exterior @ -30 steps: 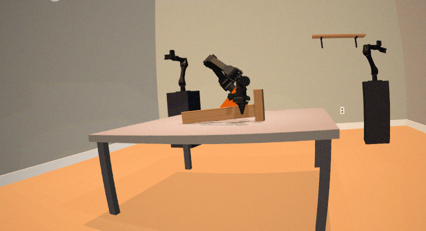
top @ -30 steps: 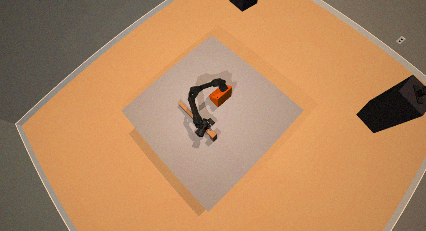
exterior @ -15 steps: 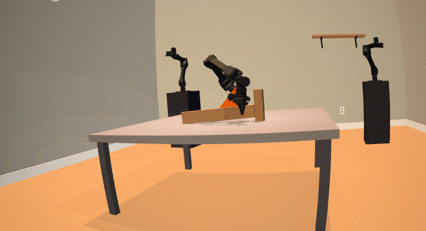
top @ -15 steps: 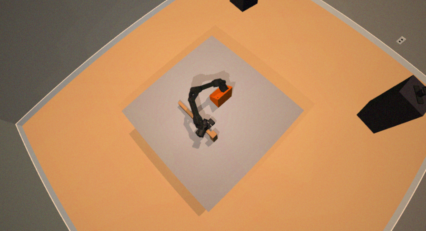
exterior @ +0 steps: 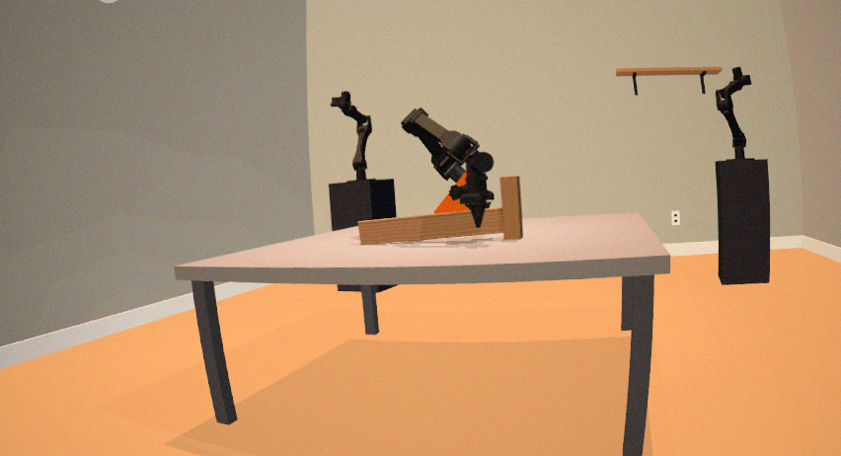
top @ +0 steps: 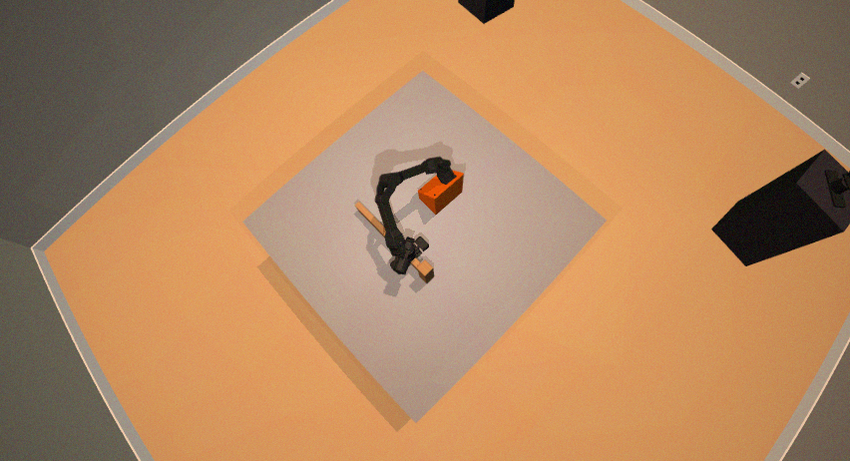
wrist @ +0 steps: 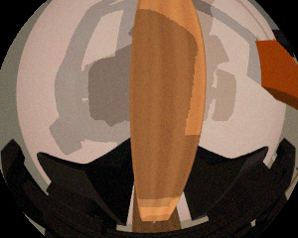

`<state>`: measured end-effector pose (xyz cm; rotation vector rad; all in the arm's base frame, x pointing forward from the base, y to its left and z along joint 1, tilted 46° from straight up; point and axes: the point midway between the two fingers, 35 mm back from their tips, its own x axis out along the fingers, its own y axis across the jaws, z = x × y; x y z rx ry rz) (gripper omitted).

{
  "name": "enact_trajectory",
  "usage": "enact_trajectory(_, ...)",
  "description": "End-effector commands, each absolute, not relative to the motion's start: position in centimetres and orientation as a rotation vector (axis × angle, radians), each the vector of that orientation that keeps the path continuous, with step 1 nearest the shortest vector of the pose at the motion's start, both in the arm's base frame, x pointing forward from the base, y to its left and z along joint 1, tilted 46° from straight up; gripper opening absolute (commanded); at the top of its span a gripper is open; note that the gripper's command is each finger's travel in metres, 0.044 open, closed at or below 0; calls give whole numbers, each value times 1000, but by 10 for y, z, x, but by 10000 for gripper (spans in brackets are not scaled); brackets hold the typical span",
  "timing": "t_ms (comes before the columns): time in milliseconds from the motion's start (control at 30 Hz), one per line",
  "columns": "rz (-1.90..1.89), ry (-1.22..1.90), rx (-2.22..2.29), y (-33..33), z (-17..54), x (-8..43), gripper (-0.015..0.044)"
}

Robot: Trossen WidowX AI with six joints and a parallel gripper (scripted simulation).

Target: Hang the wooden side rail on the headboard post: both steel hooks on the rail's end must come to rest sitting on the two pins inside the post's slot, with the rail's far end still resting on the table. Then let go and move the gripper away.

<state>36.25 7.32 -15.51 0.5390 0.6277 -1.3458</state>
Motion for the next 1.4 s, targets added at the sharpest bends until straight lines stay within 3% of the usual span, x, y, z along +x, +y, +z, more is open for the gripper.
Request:
enact_trajectory(0, -1339, 636, 542, 76, -156, 362, 0)
enact_trajectory(1267, -1339, 636, 542, 71, -161, 363, 0)
enact_trajectory(1367, -1345, 629, 538, 70, -159, 362, 79)
